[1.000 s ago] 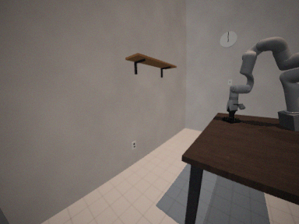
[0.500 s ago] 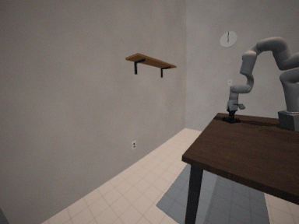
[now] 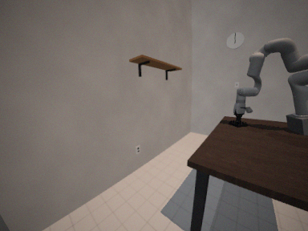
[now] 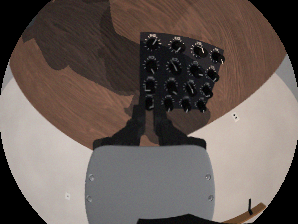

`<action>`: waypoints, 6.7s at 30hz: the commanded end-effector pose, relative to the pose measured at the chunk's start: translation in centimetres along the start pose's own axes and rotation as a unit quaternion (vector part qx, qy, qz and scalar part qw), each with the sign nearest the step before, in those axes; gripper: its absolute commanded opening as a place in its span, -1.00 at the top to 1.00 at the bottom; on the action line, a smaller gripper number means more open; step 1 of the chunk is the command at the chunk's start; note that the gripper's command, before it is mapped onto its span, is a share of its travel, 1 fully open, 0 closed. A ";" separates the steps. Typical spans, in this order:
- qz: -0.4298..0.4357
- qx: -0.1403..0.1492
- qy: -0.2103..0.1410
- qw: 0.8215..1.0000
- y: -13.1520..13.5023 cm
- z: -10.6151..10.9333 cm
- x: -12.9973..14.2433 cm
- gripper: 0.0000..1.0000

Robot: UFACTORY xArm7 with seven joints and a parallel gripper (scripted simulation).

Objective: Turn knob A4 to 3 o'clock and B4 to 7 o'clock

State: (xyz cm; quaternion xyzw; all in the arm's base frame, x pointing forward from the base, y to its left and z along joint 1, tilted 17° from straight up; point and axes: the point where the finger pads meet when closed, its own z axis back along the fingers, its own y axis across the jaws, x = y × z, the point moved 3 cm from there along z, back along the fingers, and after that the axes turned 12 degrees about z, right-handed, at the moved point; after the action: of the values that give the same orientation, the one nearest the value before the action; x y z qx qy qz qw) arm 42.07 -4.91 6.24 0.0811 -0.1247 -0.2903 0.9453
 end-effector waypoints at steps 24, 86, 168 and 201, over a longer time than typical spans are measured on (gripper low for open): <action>-0.001 0.001 -0.001 1.000 0.0 0.1 0.1 0.84; -0.410 0.001 -0.001 0.912 0.0 0.1 0.1 0.84; -0.738 0.001 0.000 0.675 0.0 0.1 0.1 0.61; -0.737 0.001 0.000 0.675 0.0 3.3 0.1 0.61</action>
State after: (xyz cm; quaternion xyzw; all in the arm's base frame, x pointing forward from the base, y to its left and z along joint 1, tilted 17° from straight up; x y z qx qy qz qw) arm 41.46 -5.17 8.33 0.1521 -0.0223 -0.8920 0.4251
